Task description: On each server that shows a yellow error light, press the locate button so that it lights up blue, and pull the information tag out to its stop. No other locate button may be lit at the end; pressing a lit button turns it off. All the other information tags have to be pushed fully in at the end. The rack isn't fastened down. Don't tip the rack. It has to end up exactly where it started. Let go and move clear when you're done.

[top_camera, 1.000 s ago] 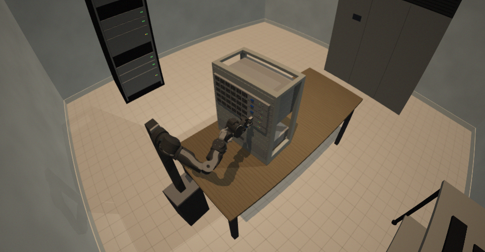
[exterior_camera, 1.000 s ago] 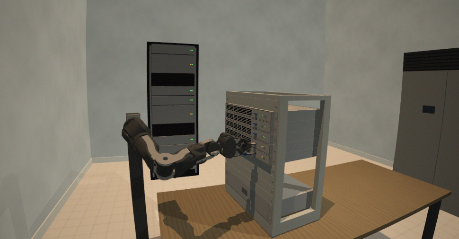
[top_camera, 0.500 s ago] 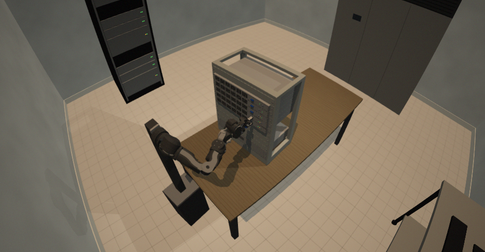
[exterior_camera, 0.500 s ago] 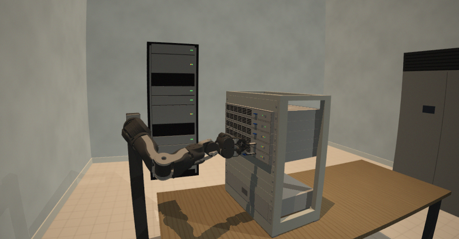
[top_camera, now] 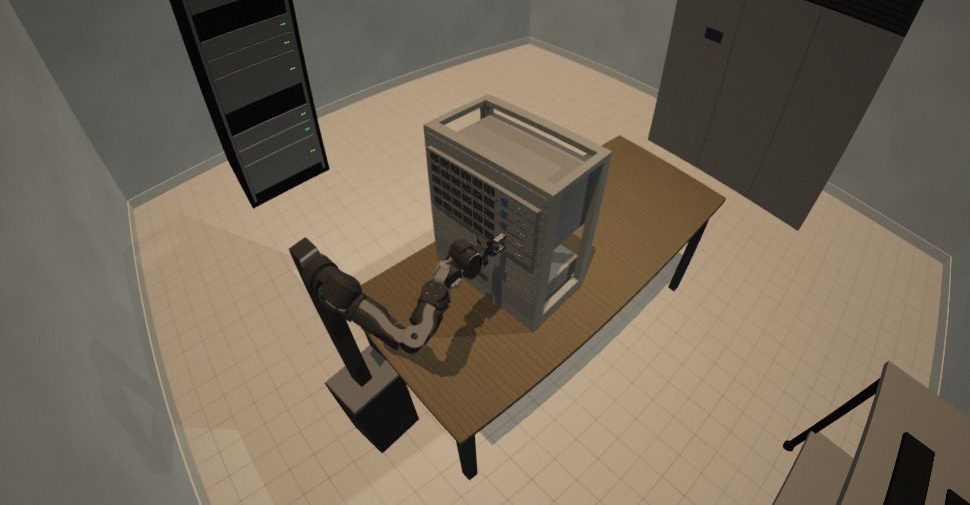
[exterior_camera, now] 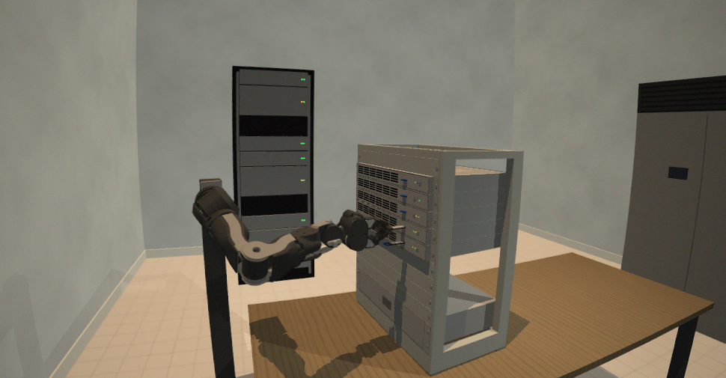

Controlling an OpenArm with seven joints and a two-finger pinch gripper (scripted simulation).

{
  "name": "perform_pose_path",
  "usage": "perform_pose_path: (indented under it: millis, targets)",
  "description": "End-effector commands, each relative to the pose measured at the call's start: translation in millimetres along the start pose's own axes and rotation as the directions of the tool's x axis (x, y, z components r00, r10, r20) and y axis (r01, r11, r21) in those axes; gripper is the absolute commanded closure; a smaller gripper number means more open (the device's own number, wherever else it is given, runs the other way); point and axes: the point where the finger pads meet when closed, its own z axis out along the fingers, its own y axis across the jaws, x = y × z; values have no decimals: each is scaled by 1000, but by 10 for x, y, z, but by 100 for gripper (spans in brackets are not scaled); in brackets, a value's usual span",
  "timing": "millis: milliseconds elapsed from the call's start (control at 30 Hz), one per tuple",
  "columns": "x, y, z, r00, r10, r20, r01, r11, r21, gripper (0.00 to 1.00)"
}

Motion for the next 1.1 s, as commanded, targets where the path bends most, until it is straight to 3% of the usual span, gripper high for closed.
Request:
perform_pose_path:
  millis: [0,467,500,1067]
  targets:
    - [30,21,-15,1000,2,-13,-2,1000,-9,100]
    - [31,23,-52,1000,2,-13,-2,1000,-9,100]
    - [31,23,-52,1000,2,-13,-2,1000,-9,90]
    - [23,19,-50,1000,2,-10,-2,1000,-7,90]
